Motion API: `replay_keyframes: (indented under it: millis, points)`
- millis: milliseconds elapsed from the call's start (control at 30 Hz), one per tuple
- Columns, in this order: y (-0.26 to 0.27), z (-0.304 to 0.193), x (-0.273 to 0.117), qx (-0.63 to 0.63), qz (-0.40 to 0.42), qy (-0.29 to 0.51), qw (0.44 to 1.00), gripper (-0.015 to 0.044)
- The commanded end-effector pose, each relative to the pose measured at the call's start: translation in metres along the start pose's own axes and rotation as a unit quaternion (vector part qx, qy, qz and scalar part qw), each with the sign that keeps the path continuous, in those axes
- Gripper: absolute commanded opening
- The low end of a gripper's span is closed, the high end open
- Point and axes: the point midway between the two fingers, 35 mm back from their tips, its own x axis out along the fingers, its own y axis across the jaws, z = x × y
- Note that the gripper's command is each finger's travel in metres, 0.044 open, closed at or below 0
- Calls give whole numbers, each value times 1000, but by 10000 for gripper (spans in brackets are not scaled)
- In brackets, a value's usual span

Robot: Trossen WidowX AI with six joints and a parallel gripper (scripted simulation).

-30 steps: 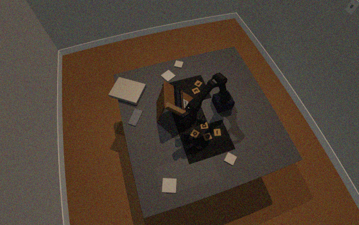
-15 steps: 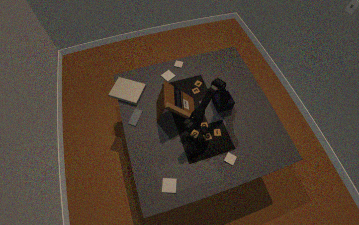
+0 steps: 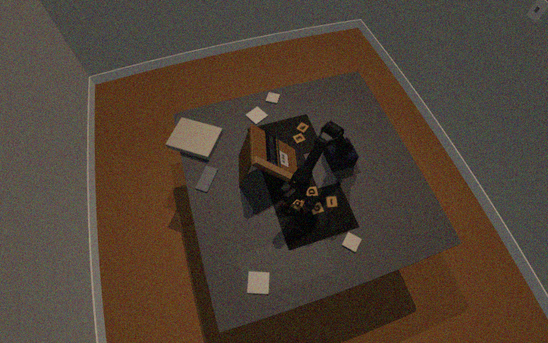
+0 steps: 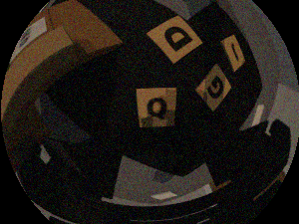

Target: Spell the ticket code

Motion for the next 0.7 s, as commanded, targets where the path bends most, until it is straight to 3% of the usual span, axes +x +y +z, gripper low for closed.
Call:
replay_keyframes:
  millis: [0, 667]
  points:
    - [-1, 4, 16, 3, 1, -7, 1000, 340]
    - [-1, 4, 24, 3, 1, -7, 1000, 340]
